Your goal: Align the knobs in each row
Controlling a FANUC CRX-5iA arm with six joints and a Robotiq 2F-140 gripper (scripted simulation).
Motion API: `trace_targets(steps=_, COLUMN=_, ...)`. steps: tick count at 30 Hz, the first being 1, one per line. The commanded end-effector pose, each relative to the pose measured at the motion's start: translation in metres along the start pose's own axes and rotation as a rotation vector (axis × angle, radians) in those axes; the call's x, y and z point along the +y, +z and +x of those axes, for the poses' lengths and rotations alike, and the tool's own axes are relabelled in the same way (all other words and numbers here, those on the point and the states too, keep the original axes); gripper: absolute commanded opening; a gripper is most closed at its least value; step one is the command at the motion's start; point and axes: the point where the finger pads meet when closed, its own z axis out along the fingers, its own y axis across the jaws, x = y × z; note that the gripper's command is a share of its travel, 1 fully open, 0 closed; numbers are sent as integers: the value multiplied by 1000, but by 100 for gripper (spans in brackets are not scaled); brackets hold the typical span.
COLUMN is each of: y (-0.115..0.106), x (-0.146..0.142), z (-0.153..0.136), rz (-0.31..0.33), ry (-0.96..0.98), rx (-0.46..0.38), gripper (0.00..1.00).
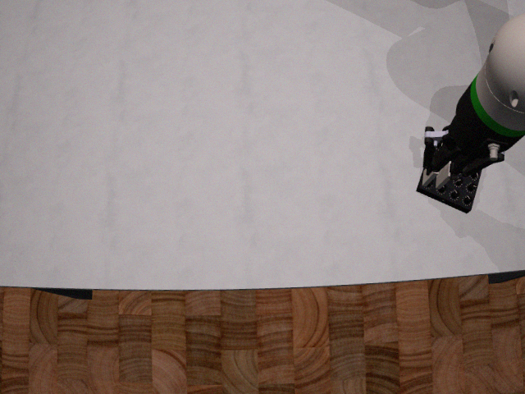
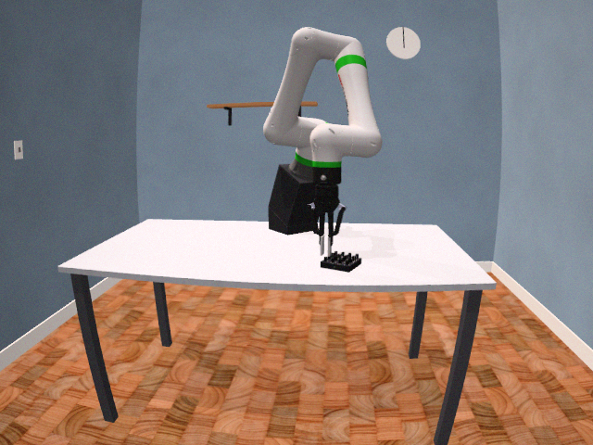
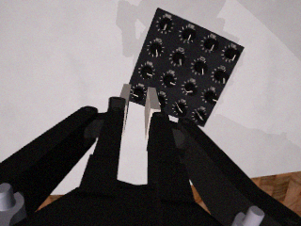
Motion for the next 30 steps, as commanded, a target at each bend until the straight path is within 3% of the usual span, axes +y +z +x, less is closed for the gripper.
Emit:
trace_targets(steps=1, y=0, x=0, z=0, rz=0, ry=0, rx=0, gripper=12)
trace_targets(steps=30, y=11, x=0, z=0, rz=0, ry=0, rx=0, gripper=12)
